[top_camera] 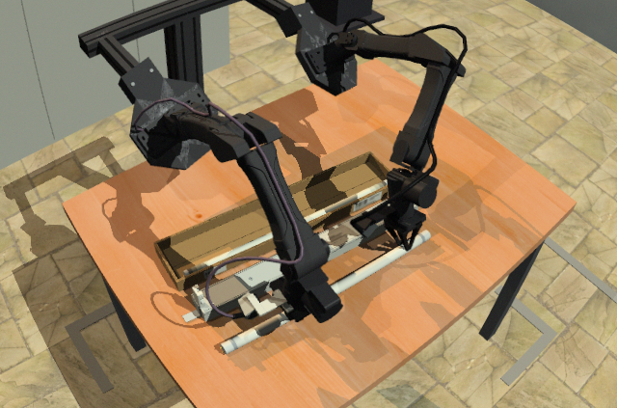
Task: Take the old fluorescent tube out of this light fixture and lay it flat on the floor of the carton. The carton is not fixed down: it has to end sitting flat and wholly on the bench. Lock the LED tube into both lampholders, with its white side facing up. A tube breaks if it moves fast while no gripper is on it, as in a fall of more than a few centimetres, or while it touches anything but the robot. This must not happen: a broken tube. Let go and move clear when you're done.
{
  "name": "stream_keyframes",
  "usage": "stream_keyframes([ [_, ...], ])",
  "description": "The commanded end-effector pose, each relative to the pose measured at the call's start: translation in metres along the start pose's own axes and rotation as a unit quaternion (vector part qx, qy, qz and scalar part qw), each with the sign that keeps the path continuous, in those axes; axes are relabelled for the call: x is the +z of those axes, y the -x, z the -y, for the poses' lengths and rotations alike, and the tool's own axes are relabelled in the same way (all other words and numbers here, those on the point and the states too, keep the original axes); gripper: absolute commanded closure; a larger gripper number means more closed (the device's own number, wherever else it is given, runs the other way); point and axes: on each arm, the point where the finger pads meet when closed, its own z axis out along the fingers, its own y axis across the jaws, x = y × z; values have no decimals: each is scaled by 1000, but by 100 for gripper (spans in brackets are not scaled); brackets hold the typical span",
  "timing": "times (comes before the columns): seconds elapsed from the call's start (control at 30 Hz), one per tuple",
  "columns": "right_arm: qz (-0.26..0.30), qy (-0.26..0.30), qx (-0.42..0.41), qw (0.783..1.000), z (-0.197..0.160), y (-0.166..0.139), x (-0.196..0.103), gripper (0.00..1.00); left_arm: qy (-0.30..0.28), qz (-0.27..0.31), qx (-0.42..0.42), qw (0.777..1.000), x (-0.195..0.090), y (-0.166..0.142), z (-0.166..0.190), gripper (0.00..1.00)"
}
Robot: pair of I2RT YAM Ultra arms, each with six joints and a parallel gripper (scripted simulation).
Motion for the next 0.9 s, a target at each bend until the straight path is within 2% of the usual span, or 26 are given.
stream_keyframes([
  [0.0,5,8,0,1000,-4,0,-11,89,15,16,-4,1000,-11,10,-18,89],
  [0.4,5,8,0,1000,-4,0,-11,89,19,16,-6,1000,-12,10,-21,89],
  [0.43,5,8,0,1000,-4,0,-11,51,19,16,-6,1000,-12,10,-21,89],
  [0.87,5,8,-1,1000,-4,0,-11,51,19,16,-6,1000,-12,10,-21,89],
])
